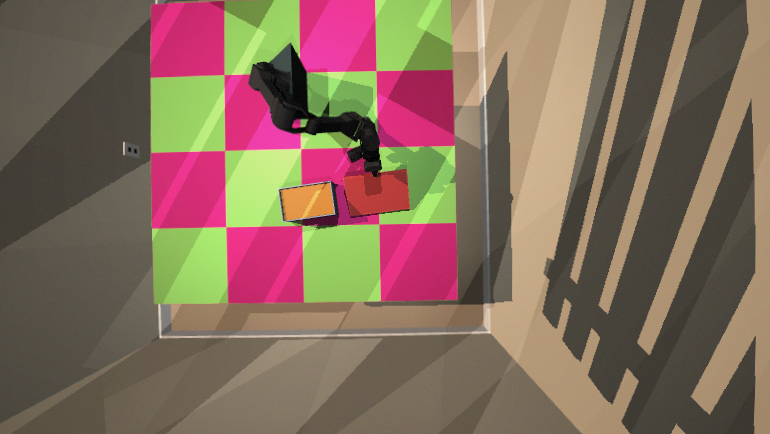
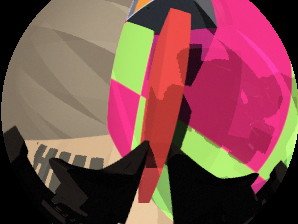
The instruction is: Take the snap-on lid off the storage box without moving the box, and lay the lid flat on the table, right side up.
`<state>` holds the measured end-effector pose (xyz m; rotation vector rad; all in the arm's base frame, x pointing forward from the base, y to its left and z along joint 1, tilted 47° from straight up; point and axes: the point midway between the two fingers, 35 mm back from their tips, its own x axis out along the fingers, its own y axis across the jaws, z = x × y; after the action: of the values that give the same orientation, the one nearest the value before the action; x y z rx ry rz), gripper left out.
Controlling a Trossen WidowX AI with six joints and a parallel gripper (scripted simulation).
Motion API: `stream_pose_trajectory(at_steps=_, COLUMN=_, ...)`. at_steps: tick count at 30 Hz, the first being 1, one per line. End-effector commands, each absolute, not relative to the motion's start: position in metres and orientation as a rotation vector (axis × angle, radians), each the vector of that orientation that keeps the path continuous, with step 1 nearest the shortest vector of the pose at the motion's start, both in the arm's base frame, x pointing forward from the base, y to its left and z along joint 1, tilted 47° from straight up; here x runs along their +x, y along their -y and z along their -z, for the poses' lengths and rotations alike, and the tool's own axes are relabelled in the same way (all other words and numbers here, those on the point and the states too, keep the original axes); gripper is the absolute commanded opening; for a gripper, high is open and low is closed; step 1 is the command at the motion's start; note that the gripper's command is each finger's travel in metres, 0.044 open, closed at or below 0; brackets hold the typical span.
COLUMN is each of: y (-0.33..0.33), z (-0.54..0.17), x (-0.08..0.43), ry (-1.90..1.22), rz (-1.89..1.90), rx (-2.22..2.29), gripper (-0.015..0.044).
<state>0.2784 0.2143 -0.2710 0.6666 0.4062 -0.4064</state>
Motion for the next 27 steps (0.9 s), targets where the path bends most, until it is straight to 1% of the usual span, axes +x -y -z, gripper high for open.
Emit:
stream_pose_trajectory(at_steps=1, y=-0.205, z=0.277, x=0.279, ry=-0.417, rz=0.427, rx=0.653, gripper=0.0000)
stream_pose_trajectory(at_steps=27, y=-0.190, z=0.289, x=0.285, ry=-0.487, rz=0.485, rx=0.649, gripper=0.0000)
